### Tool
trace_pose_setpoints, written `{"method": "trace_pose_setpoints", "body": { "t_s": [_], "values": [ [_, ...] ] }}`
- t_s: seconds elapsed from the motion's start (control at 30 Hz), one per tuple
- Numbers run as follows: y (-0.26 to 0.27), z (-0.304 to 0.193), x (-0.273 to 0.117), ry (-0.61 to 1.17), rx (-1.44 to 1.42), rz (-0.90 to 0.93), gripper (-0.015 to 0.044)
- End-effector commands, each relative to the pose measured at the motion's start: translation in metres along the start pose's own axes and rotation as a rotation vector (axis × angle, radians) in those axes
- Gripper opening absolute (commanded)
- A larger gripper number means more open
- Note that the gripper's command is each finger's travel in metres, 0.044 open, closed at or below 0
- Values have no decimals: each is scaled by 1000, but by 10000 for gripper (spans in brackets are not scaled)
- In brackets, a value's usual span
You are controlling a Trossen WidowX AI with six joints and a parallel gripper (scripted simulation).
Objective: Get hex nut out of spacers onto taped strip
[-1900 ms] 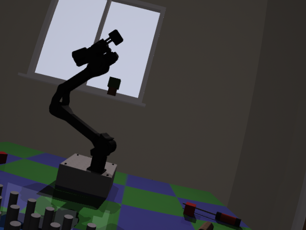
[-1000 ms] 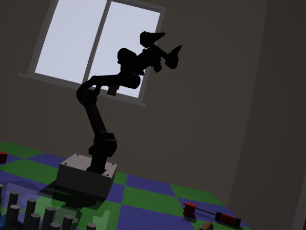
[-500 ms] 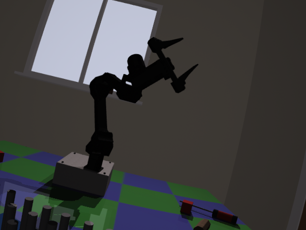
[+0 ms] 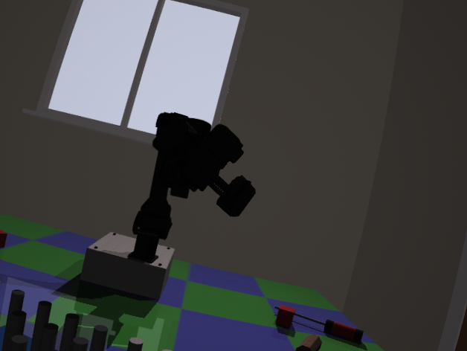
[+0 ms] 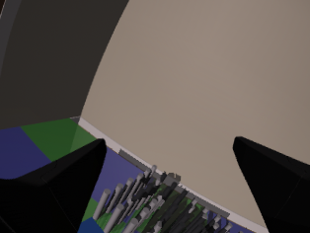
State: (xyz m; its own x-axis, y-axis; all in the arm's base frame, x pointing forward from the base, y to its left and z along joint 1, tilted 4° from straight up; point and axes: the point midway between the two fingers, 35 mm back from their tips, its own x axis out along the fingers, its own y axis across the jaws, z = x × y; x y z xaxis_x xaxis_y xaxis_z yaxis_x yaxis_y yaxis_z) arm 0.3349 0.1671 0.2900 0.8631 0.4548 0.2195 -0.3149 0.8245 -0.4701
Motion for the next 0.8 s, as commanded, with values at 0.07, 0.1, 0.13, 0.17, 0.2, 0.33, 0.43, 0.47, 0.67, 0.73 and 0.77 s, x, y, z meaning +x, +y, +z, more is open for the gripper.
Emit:
{"method": "trace_pose_setpoints", "body": {
  "t_s": [0.07,0.1,0.13,0.17,0.2,0.33,0.43,0.47,0.67,0.73,0.77],
  "values": [
    [-19,-103,-17,315,144,-140,440],
    [-22,-119,-23,365,166,-167,440],
    [-25,-135,-29,414,188,-196,440],
    [-28,-151,-36,463,209,-226,440],
    [-31,-166,-44,512,230,-258,440],
    [-38,-201,-67,628,279,-340,440],
    [-38,-201,-67,628,279,-340,440],
    [-38,-201,-67,628,279,-340,440],
    [-38,-201,-67,628,279,-340,440],
    [-38,-201,-67,628,279,-340,440],
    [-38,-201,-67,628,279,-340,440]
  ]
}}
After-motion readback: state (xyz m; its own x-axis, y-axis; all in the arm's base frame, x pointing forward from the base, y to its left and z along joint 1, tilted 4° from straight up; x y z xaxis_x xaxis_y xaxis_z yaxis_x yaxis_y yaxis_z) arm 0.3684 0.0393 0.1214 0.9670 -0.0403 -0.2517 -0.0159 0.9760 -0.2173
